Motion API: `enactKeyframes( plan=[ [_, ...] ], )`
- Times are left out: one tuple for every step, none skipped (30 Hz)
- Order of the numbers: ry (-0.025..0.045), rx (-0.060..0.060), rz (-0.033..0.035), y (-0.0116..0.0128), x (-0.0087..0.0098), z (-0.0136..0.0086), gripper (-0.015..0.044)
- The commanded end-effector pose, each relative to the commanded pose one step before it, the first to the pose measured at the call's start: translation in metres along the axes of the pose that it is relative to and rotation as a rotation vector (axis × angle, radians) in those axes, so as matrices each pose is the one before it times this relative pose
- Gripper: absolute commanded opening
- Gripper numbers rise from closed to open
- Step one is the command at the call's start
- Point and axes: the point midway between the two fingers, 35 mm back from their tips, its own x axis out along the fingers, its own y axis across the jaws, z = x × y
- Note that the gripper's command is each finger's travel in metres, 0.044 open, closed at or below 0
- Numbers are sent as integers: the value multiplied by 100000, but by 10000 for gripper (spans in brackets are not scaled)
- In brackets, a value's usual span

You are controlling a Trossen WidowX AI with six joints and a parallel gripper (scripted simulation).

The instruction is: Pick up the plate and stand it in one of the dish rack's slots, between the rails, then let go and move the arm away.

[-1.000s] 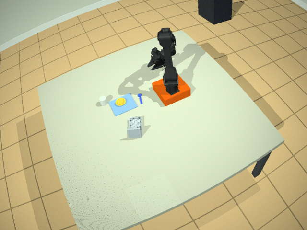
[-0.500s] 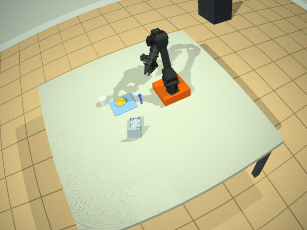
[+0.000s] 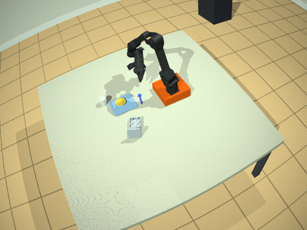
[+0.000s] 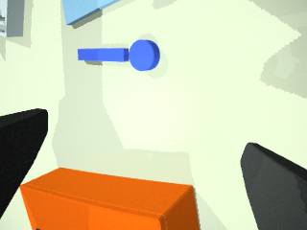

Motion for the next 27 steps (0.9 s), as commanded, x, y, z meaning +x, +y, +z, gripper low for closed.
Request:
enactKeyframes(
  plan=[
    [6587, -5149, -6382, 453, 796, 1349, 400],
    [1828, -1789, -2024, 196, 215, 466, 400],
    [1721, -1800, -2058, 208, 203, 480, 400],
    [1613, -1809, -2089, 221, 191, 494, 400],
    [1503, -1817, -2118, 234, 178, 507, 400],
    [1393, -1824, -2144, 247, 165, 521, 400],
    [1218, -1684, -2216, 230, 136, 542, 400],
    [513, -2051, -2295, 268, 126, 746, 400],
    [398, -2141, -2369, 306, 122, 794, 400],
    [259, -2143, -2341, 334, 112, 809, 400],
    [278, -1971, -2395, 335, 94, 787, 400],
    [210, -1883, -2413, 349, 78, 783, 400],
    [164, -1763, -2442, 357, 60, 771, 400],
    [141, -1613, -2489, 359, 41, 753, 400],
    [27, -1554, -2488, 377, 23, 755, 400],
    [52, -1339, -2564, 365, 0, 720, 400],
    [-99, -1312, -2547, 389, -18, 730, 400],
    [-93, -1197, -2955, 385, -51, 729, 400],
    [-292, -1195, -3025, 424, -79, 764, 400],
    [-489, -1151, -2993, 451, -105, 775, 400],
    [-684, -1103, -2952, 479, -132, 784, 400],
    [-873, -1049, -2895, 505, -159, 791, 400],
    [-836, -802, -2283, 425, -148, 640, 400],
    [-559, -463, -1350, 262, -98, 387, 400],
    [-196, -151, -446, 89, -34, 129, 400],
    [0, 0, 0, 0, 0, 0, 400],
    [0, 0, 0, 0, 0, 0, 400]
  ],
)
